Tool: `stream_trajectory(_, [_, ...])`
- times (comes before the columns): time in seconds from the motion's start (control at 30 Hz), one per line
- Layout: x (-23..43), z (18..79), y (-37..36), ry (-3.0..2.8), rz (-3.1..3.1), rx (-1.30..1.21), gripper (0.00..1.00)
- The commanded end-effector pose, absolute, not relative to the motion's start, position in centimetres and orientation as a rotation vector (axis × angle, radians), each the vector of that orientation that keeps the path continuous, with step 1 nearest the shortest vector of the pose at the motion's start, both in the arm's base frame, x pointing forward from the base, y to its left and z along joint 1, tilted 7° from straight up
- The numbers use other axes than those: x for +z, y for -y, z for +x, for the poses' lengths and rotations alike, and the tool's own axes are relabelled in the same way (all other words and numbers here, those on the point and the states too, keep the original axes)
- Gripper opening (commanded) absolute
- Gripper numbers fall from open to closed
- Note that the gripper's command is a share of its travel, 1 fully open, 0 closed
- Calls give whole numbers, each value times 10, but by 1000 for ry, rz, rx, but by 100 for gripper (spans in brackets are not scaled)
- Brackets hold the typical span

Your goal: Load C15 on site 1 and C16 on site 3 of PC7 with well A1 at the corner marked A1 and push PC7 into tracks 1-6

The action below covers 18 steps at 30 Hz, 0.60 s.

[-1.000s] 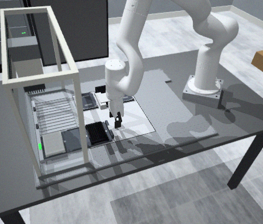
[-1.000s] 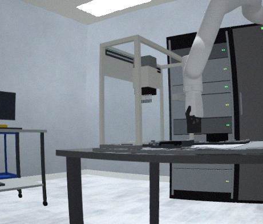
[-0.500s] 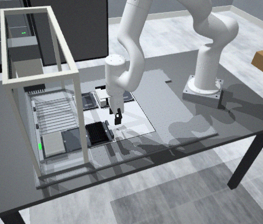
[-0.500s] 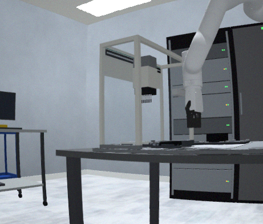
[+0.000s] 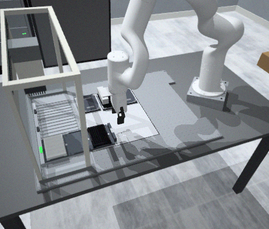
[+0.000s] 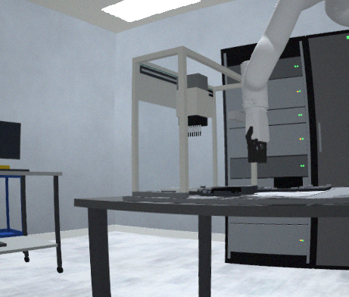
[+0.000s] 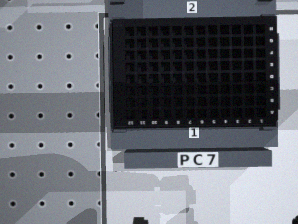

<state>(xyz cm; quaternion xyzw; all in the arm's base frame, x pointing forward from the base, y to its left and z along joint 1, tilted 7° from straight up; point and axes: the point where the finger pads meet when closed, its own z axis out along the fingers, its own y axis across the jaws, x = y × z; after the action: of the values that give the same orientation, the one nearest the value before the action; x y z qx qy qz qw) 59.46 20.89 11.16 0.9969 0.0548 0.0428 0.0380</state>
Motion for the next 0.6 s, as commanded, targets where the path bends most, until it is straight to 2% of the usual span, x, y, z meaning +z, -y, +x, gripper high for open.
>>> stream_trajectory(0.0, [119, 595, -210, -168, 3059, 134, 82])
stream_trajectory(0.57, [144, 593, -211, -168, 3059, 134, 82])
